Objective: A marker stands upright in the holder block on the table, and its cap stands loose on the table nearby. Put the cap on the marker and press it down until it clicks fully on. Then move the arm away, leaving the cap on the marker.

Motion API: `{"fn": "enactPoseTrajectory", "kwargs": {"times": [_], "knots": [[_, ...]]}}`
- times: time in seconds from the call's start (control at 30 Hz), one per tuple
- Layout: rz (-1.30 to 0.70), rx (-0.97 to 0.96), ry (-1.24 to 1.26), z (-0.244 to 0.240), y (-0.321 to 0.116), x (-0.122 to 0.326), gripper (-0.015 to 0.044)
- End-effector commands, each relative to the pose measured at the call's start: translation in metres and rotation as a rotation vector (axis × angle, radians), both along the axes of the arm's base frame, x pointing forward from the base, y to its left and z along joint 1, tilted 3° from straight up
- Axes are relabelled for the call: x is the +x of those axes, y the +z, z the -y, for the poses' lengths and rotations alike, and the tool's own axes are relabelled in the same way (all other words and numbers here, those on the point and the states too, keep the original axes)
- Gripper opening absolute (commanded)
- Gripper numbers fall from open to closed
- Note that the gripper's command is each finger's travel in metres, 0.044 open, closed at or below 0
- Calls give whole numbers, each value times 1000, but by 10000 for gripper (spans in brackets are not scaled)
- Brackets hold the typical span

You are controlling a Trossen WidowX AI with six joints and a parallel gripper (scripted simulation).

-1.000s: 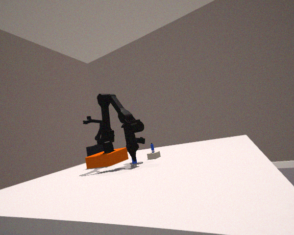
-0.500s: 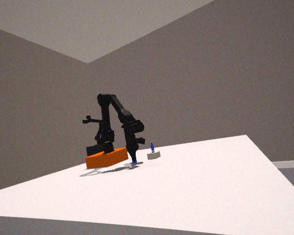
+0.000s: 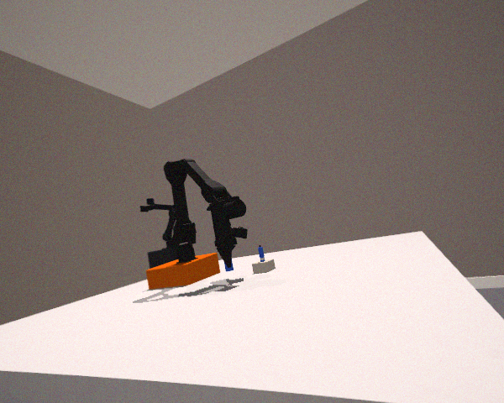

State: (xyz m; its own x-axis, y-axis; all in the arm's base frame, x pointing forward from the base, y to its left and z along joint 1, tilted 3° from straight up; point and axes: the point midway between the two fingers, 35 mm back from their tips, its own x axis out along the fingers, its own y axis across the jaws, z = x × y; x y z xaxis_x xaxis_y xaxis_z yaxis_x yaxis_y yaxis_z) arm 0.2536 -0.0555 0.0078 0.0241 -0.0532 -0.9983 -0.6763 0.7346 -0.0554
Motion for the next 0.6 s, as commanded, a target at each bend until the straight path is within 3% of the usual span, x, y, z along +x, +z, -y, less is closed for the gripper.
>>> {"fn": "enactPoseTrajectory", "kwargs": {"times": [0.0,0.57], "knots": [[5,-3,-4,0,13,0,0],[7,1,-6,-23,40,18,0]]}}
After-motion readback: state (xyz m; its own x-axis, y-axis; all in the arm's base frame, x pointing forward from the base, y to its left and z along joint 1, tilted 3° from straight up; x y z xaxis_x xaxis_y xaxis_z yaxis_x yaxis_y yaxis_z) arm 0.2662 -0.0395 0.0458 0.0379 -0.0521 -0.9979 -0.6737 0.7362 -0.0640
